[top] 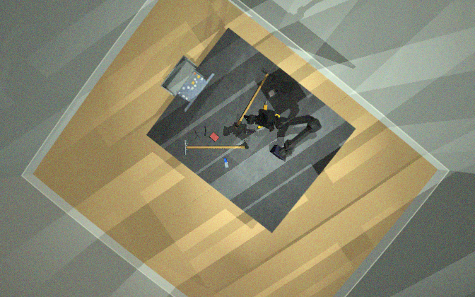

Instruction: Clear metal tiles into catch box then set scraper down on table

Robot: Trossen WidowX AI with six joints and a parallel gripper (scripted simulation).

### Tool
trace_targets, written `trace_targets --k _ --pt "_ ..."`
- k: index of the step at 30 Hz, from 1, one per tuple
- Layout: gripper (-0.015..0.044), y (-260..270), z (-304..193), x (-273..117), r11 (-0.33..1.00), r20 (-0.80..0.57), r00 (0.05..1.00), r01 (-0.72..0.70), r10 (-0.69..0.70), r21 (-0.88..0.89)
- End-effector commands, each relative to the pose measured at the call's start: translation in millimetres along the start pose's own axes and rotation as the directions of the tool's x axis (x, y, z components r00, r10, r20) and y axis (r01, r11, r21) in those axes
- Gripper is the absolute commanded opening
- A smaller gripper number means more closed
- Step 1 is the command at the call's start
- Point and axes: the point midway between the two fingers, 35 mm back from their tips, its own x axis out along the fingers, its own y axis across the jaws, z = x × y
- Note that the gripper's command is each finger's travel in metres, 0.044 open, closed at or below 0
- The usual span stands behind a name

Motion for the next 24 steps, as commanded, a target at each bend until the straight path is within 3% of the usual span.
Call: trace_targets --k 1,24 --pt "0.0440 12.1 -13.8 -10.4 0.996 -0.020 0.999 -0.028 0.027 -0.082" --pt "0.0440 63.4 -82.7 -74.1 0.857 -0.126 0.977 -0.210 0.171 -0.470"
